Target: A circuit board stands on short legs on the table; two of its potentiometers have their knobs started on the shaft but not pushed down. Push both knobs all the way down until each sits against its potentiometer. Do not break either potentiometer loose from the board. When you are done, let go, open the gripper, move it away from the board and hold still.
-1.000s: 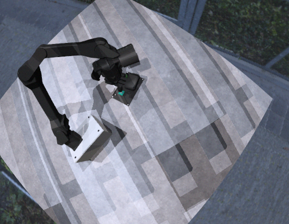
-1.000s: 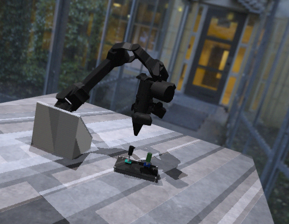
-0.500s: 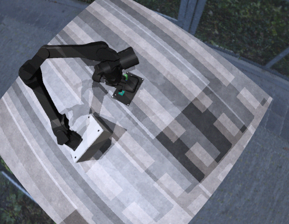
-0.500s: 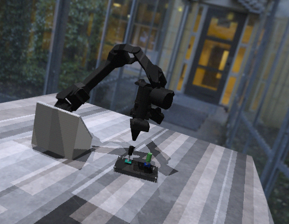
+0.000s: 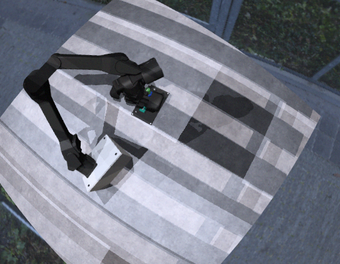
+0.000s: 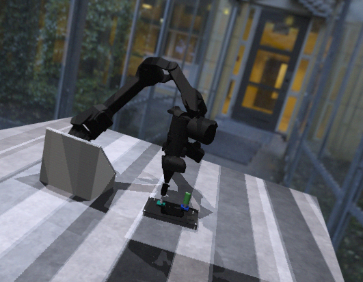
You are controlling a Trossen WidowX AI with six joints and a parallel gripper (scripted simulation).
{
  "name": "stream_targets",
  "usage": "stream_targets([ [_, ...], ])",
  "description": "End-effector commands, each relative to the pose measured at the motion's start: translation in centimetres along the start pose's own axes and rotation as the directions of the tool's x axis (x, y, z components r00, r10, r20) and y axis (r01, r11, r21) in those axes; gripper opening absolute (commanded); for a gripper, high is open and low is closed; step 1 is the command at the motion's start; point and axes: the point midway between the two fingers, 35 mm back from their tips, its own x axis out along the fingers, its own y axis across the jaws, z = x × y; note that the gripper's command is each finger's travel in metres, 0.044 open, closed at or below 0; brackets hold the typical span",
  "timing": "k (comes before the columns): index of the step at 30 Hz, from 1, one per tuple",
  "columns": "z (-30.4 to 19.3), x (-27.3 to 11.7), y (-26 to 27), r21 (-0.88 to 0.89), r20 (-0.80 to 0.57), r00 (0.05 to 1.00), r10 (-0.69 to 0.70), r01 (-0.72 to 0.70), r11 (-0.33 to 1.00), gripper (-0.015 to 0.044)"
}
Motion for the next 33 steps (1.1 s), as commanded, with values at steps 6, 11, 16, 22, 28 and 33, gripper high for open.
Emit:
stream_targets([
  [6,-0.11,0.15,0.03,0.006,0.001,1.000,0.004,-0.004,1.000,0.0000],
  [11,-0.11,0.28,0.03,0.006,0.001,1.000,0.004,-0.004,1.000,0.0000],
  [16,-0.11,0.41,0.03,0.006,0.001,1.000,0.004,-0.004,1.000,0.0000],
  [22,-0.11,0.57,0.03,0.006,0.001,1.000,0.004,-0.004,1.000,0.0000],
  [28,-0.11,0.73,0.04,0.006,0.001,1.000,0.004,-0.004,1.000,0.0000],
  [33,-0.11,0.75,0.04,0.006,0.001,1.000,0.004,-0.004,1.000,0.0000],
])
